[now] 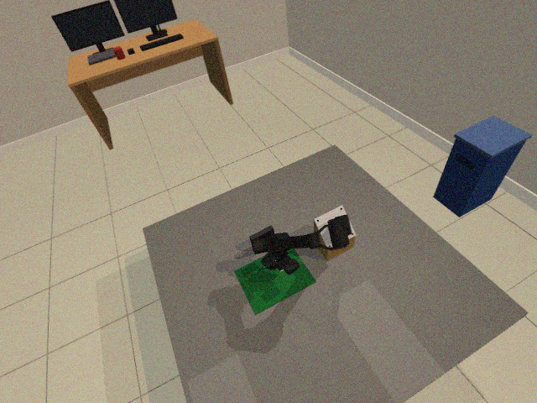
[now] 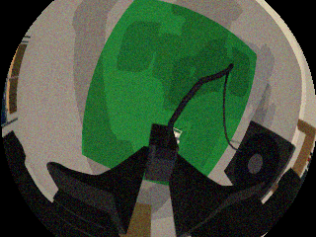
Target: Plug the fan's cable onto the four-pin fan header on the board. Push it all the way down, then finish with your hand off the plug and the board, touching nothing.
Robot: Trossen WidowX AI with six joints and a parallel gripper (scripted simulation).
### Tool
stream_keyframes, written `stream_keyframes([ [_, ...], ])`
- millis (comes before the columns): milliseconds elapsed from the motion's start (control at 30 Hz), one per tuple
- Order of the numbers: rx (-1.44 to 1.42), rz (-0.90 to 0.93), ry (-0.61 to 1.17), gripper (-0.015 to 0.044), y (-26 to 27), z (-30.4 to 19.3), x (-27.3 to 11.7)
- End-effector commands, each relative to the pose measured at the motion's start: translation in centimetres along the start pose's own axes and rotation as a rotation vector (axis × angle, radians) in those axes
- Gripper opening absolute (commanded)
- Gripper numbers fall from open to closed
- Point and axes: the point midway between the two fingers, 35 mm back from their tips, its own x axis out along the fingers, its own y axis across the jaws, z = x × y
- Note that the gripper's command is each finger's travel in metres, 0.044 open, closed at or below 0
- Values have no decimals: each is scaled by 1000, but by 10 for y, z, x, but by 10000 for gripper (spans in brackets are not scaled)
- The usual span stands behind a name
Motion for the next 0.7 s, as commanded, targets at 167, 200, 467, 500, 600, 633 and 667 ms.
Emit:
stream_keyframes([
  [167, 265, 0, 5, 0, -19, -15, 2],
  [200, 265, 0, 5, 0, -19, -15, 3],
  [467, 265, 0, 5, 0, -19, -15, 3],
  [500, 265, 0, 5, 0, -19, -15, 3],
  [600, 270, 0, 5, 0, -19, -19, 0],
  [633, 270, 0, 5, 0, -19, -19, 0],
  [667, 270, 0, 5, 0, -19, -19, 0],
])
